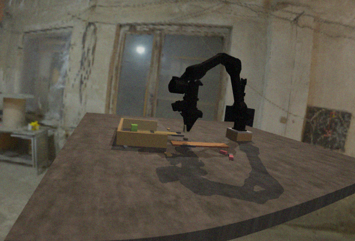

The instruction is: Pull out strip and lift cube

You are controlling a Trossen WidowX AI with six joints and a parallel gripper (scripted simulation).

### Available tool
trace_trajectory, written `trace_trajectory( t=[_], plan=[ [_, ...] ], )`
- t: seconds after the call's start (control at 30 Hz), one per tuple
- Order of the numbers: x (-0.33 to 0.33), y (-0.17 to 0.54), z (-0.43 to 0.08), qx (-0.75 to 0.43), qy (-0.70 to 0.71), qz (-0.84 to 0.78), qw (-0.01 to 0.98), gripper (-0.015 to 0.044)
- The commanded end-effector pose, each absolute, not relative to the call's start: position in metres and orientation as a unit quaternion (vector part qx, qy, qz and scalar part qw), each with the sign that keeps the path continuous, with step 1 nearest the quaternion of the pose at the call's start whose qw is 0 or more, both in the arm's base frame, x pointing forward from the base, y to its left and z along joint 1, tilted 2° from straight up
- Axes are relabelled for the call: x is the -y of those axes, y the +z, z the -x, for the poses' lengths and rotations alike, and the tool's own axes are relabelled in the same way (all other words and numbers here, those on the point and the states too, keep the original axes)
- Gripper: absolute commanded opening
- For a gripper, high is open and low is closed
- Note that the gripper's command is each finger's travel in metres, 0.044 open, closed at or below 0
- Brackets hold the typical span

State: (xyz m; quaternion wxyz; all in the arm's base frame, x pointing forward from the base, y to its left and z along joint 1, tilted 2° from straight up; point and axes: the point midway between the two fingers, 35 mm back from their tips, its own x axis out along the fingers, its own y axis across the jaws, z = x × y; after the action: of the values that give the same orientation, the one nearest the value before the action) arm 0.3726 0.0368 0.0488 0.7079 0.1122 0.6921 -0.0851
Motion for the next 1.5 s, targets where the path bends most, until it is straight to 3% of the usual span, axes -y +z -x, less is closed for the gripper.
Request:
trace_trajectory(
  t=[0.0, 0.57, 0.87, 1.47],
  plan=[
    [-0.036, 0.050, -0.360, -0.694, -0.082, -0.111, 0.707, 0.0000],
    [-0.030, 0.047, -0.303, -0.695, -0.083, -0.112, 0.706, 0.0000],
    [-0.029, 0.082, -0.302, -0.695, -0.083, -0.112, 0.706, 0.0000],
    [-0.029, 0.083, -0.302, -0.695, -0.083, -0.112, 0.706, 0.0000]
  ],
)
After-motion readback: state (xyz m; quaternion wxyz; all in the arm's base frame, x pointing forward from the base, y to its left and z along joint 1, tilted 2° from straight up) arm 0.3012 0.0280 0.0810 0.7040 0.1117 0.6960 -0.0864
